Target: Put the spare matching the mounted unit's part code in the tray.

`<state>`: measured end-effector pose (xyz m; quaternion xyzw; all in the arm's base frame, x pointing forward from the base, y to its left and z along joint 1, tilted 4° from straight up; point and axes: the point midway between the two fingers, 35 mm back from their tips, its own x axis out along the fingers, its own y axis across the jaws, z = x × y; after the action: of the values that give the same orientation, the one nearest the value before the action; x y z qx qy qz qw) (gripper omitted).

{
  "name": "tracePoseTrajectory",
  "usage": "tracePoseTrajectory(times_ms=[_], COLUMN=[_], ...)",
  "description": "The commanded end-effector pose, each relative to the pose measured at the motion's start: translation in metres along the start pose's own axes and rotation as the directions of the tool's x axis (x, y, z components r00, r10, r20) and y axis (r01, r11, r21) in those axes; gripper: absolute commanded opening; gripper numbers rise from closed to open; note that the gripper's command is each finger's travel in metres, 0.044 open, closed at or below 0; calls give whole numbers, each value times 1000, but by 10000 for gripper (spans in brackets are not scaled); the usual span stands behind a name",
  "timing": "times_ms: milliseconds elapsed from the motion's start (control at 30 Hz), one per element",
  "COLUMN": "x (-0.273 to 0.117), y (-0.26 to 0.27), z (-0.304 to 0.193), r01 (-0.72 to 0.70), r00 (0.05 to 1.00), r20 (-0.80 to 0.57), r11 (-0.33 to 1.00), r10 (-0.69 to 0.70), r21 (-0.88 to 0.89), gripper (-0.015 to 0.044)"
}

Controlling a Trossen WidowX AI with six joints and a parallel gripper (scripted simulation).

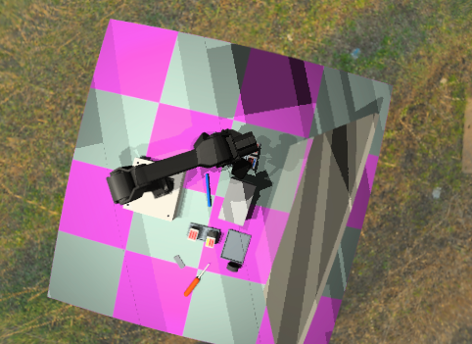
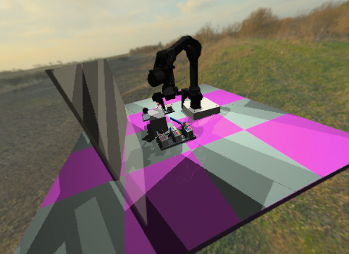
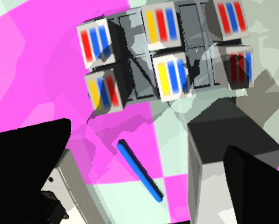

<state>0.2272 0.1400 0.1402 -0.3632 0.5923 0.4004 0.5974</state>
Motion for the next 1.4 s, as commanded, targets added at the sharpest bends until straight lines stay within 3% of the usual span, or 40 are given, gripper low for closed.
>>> tracePoseTrajectory(times_ms=[0,300,500,1367], x=[20,24,61,89], y=[50,58,54,52], z=[-12,-15,-12,-9], r01=[-10,-11,-11,-11], r00=[1000,1000,1000,1000], r20=[1,1,1,1], r11=[950,932,932,932], r10=[11,12,12,12], r21=[-312,-362,-362,-362], gripper=[440,440,300,300])
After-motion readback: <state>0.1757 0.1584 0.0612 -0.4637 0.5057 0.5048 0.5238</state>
